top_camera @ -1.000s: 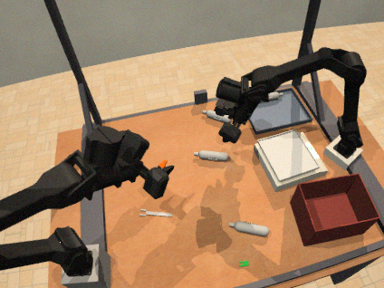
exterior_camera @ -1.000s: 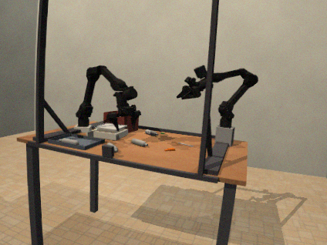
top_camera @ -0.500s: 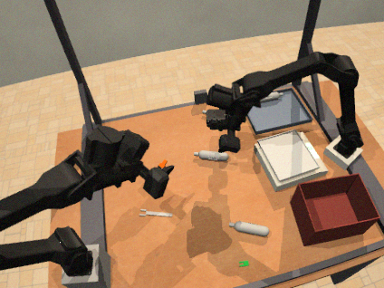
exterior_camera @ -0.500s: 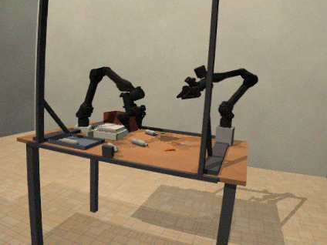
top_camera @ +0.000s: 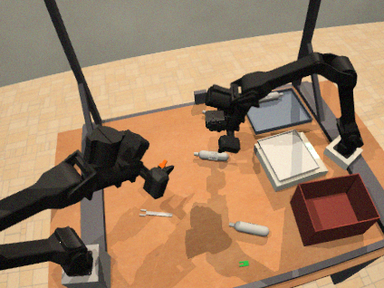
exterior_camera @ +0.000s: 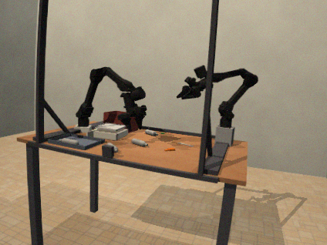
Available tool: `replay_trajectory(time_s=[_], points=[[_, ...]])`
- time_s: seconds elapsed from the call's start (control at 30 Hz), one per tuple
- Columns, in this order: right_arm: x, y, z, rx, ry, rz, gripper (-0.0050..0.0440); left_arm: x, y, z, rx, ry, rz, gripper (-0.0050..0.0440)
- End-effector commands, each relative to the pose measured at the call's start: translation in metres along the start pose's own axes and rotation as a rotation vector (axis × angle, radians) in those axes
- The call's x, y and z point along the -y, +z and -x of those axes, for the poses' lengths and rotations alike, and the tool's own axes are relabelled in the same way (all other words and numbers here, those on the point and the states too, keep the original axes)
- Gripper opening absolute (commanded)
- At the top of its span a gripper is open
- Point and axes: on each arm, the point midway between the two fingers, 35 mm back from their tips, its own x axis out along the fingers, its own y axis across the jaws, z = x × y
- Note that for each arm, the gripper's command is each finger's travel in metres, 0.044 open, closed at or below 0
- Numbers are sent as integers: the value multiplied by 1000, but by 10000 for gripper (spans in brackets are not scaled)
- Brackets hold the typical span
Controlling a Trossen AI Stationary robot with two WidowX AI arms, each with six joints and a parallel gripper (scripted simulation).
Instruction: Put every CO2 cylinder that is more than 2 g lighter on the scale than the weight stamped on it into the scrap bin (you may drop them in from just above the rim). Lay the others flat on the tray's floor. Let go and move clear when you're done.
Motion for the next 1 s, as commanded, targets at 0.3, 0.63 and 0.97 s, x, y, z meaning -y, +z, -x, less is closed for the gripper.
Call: replay_trajectory(time_s=[0.3, 0.63, 0.97], points=[[0, 5, 3, 15, 0, 1, 440, -2, 30, -5, -61, -4, -35, 254], [0, 5, 3, 15, 0, 1, 440, -4, 38, -37, -221, -16, -92, 254], [0, 5, 3, 15, 0, 1, 440, -6, 48, -41, -283, -26, -122, 254]])
